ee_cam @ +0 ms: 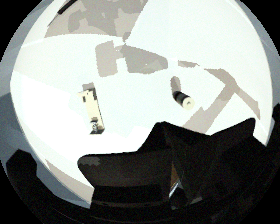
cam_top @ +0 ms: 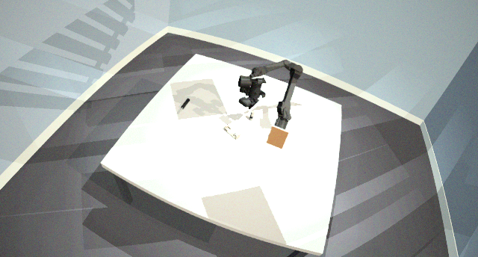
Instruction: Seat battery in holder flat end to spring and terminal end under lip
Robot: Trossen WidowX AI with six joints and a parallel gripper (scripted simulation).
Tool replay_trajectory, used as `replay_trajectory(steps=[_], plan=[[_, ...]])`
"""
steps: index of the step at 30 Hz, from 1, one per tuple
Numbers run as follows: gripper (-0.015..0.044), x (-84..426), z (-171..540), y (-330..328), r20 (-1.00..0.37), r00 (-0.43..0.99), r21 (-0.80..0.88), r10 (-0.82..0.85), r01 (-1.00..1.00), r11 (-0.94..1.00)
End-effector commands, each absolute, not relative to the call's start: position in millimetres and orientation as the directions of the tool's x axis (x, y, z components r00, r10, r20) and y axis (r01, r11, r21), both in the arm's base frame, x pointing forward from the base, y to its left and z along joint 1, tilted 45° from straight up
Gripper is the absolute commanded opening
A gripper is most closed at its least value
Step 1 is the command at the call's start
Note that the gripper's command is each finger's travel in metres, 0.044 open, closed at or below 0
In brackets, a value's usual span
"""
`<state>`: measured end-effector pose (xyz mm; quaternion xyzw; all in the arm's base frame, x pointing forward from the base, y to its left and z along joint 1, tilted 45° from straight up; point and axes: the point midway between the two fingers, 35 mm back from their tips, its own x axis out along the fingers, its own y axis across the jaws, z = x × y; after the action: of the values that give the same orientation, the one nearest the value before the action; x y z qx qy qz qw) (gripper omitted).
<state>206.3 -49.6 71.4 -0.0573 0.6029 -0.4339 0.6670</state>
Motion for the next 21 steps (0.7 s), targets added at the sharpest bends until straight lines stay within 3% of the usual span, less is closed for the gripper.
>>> replay_trajectory(steps=[1,21], plan=[[0.0000,203,77,-52,-0.712,-0.139,-0.654,-0.689,0.491,0.576],[0.0000,191,21,-109,-0.709,-0.139,-0.655,-0.691,0.491,0.574]])
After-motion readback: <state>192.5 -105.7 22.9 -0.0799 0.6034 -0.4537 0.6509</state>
